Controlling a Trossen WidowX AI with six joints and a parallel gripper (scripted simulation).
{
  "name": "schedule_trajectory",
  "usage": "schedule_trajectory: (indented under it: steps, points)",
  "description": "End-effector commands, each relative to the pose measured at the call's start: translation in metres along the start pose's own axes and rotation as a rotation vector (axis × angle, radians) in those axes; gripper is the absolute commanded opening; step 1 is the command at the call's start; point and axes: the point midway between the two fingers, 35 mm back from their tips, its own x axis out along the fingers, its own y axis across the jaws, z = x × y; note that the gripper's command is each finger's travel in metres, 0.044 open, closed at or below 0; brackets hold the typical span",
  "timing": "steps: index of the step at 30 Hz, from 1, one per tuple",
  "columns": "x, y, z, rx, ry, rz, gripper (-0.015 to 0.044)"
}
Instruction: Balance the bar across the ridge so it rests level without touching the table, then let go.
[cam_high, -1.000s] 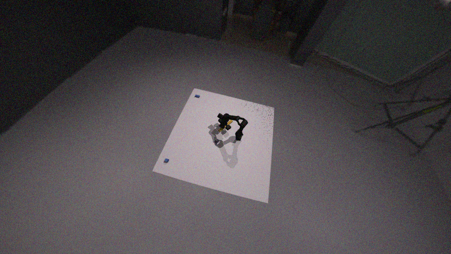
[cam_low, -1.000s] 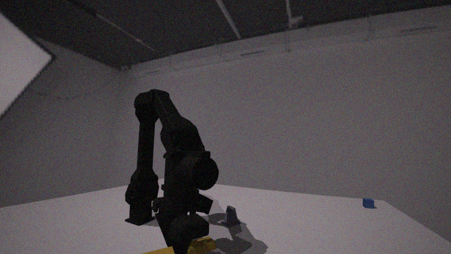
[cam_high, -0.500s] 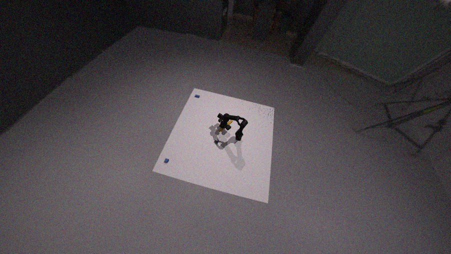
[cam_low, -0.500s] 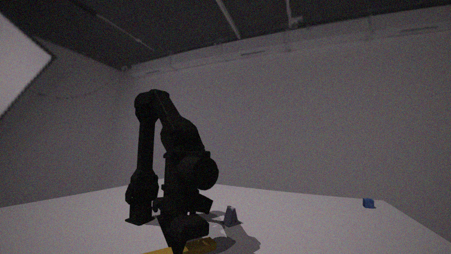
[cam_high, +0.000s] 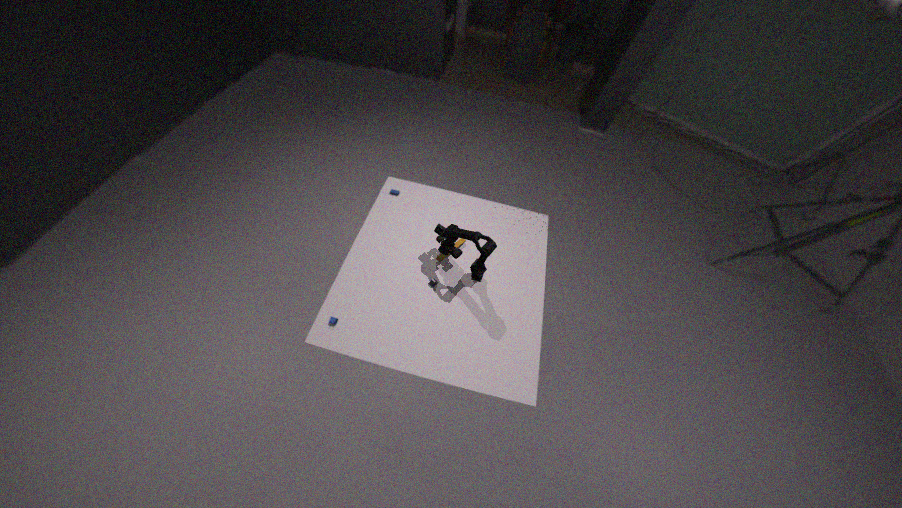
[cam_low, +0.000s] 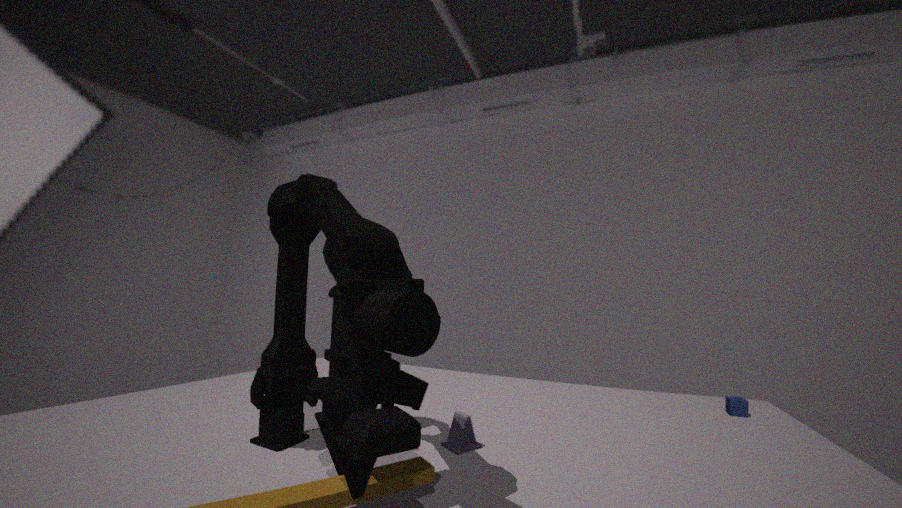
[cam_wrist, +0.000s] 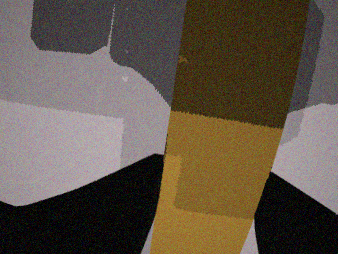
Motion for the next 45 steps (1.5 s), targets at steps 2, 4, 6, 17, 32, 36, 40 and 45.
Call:
schedule_trajectory:
  steps: [2,4,6,17,32,36,40,45]
  points:
    - [-0.015,-0.002,0.000,-0.002,-0.002,-0.005,0.0000]
    - [-0.020,-0.002,0.000,-0.002,-0.002,-0.005,0.0000]
    - [-0.025,-0.002,0.001,-0.002,-0.002,-0.005,0.0000]
    - [-0.052,-0.001,0.000,-0.003,-0.003,-0.004,0.0000]
    - [-0.078,0.002,0.008,-0.006,-0.005,-0.003,0.0000]
    - [-0.079,0.001,0.021,-0.009,-0.006,-0.003,0.0000]
    - [-0.080,0.000,0.034,-0.011,-0.007,-0.003,0.0000]
    - [-0.080,0.000,0.051,-0.015,-0.008,-0.003,0.0000]
